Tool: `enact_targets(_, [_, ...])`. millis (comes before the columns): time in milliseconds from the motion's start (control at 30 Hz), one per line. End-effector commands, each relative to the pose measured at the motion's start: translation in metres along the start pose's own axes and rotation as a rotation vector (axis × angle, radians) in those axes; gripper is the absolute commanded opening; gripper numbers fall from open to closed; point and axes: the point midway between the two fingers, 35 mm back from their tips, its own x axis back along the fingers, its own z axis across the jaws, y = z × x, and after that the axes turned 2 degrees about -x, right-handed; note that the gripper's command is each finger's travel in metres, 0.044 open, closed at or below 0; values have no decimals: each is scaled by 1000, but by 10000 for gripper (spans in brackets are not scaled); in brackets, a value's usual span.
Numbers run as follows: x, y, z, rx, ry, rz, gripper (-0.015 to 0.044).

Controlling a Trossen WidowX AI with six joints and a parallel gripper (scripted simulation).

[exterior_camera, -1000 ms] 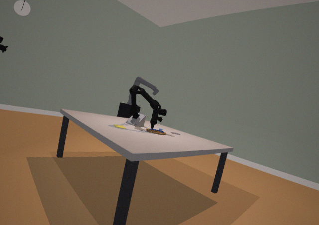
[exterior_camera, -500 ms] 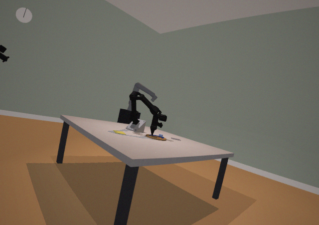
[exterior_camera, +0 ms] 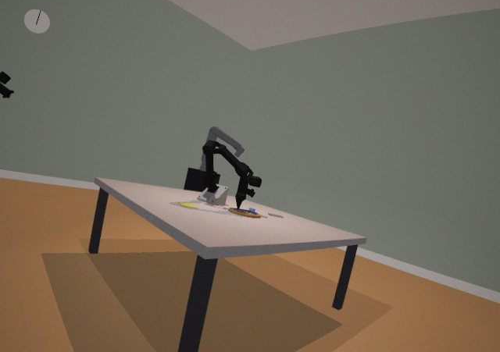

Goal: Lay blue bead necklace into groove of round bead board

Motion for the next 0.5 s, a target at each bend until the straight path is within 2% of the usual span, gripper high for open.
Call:
enact_targets(0, [1, -4, -9, -2, -1, 1, 0])
enact_targets(467, [1, -18, -32, -2, -2, 2, 0])
